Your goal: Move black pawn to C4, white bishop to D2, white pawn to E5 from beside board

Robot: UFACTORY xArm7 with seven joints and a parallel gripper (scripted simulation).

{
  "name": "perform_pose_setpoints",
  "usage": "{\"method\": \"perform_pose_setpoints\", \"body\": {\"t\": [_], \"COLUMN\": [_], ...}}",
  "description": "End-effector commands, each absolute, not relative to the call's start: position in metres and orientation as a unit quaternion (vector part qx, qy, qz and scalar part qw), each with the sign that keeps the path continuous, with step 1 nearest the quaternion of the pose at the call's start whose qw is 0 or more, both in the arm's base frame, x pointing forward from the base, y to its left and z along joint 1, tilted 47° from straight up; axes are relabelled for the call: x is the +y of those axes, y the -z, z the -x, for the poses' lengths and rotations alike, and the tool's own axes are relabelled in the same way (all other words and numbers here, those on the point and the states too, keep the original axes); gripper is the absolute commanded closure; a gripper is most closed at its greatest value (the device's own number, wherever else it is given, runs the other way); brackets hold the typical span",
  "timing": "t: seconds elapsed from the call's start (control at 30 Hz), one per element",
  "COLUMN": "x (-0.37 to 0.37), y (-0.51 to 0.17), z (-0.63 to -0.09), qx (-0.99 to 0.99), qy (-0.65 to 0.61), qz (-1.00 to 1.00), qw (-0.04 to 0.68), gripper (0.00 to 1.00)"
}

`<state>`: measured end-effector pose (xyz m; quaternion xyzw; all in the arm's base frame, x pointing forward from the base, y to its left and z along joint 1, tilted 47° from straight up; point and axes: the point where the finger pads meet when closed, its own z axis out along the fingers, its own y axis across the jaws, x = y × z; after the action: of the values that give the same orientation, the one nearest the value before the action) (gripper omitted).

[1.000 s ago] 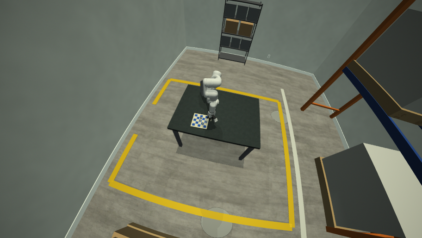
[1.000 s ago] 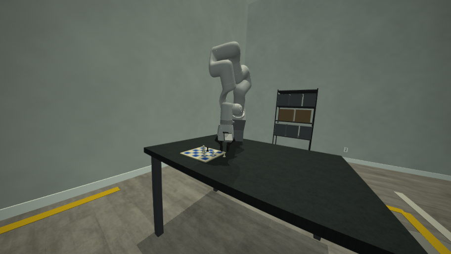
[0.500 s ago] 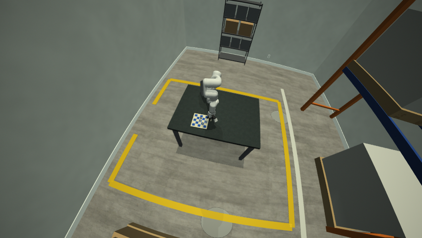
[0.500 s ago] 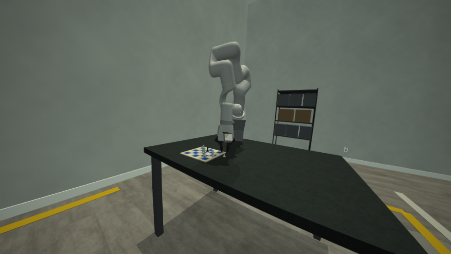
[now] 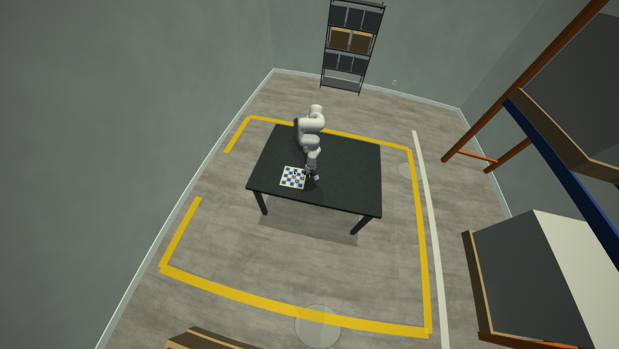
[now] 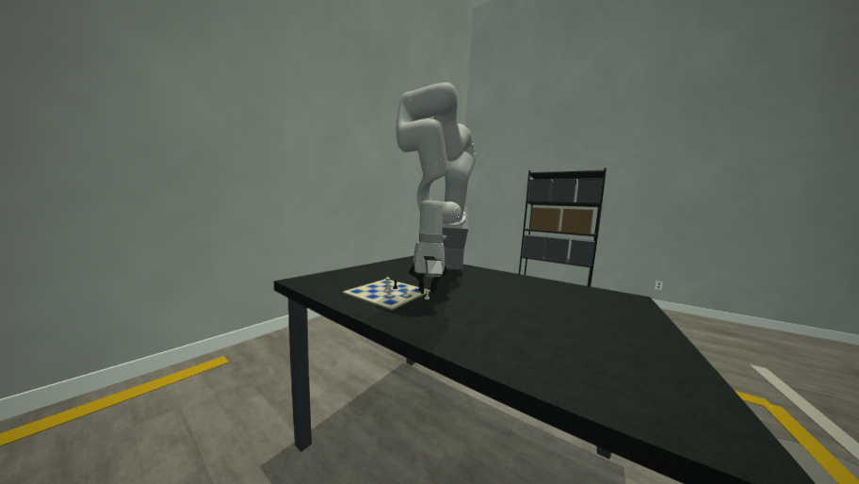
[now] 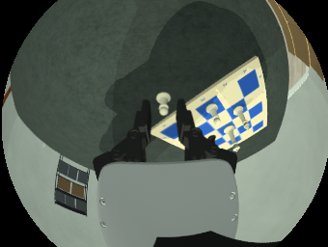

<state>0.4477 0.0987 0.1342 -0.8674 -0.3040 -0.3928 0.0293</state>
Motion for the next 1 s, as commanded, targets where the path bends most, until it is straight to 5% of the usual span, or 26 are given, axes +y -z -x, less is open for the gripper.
{"method": "perform_pose_setpoints", "body": {"t": [0.0, 0.97], "x": [0.1018, 0.1034], "y": [-0.1263, -0.1225], "z": [-0.4555, -0.4591], "qx": [-0.302, -0.302], "qy": [0.400, 0.399], "qz": [0.865, 0.865], "qw": [0.029, 0.029], "gripper": [0.66, 0.66]}}
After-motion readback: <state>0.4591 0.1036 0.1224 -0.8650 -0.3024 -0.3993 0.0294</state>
